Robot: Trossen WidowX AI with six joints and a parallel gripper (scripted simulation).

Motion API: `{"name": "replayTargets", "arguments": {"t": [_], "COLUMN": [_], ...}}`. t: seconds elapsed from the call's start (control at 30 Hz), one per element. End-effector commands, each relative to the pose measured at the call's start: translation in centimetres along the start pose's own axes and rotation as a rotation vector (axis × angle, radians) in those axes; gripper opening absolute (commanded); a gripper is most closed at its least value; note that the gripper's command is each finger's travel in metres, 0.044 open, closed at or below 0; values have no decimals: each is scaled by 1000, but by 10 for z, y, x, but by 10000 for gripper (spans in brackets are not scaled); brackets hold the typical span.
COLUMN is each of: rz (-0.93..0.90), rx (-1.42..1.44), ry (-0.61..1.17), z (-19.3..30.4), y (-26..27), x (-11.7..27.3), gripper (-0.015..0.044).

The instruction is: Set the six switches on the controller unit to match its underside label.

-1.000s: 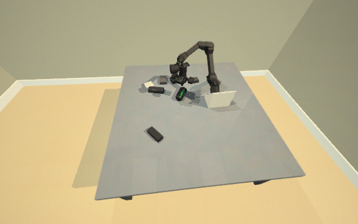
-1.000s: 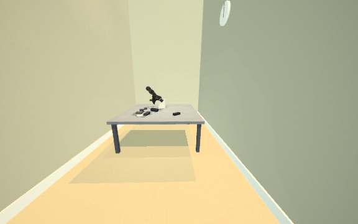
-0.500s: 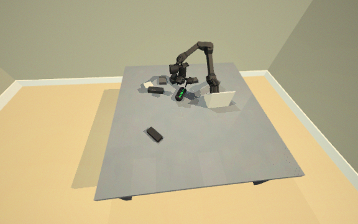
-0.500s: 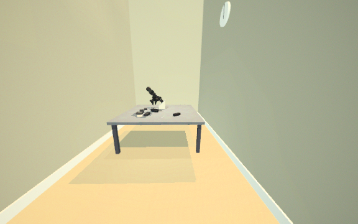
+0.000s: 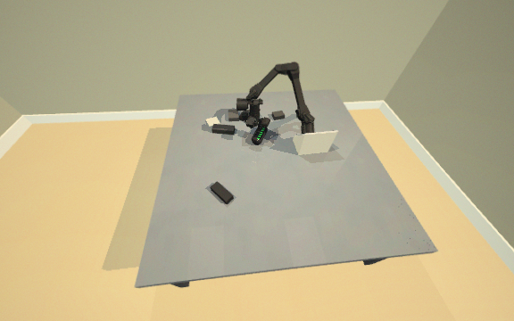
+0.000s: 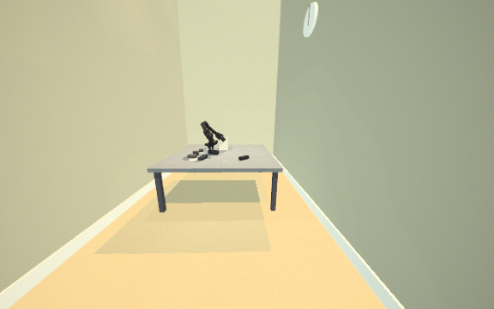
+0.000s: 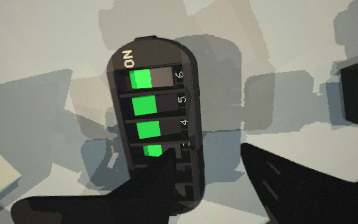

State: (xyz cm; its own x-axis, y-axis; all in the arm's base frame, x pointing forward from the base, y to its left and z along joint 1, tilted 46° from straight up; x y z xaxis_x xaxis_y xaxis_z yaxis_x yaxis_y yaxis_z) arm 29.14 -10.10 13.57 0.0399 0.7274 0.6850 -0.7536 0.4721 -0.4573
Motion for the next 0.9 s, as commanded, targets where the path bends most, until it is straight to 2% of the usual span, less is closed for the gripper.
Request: {"name": "replayTargets", "arguments": {"t": [0.0, 0.13, 0.83, 0.87], "rz": [13, 13, 13, 13], "rx": [0, 0, 0, -1], "ry": [-15, -15, -10, -10], "z": [-2, -2, -1, -1], "y": [-6, -6, -5, -5], "x": [-2, -2, -2, 0], "gripper": [99, 0, 0, 26]}}
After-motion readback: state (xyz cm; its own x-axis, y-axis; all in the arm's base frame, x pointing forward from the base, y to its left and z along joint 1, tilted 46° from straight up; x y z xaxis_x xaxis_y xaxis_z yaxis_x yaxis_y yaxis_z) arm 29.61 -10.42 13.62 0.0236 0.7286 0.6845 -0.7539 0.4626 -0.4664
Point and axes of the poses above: the point midway between the two fingers, 35 mm back from their tips, its own x axis back along the fingers, its own y axis across the jaws, z = x × y, the point moved 7 cm from there along x, back along the fingers, and after that the axes turned 9 degrees about -x, right-handed, at the moved point
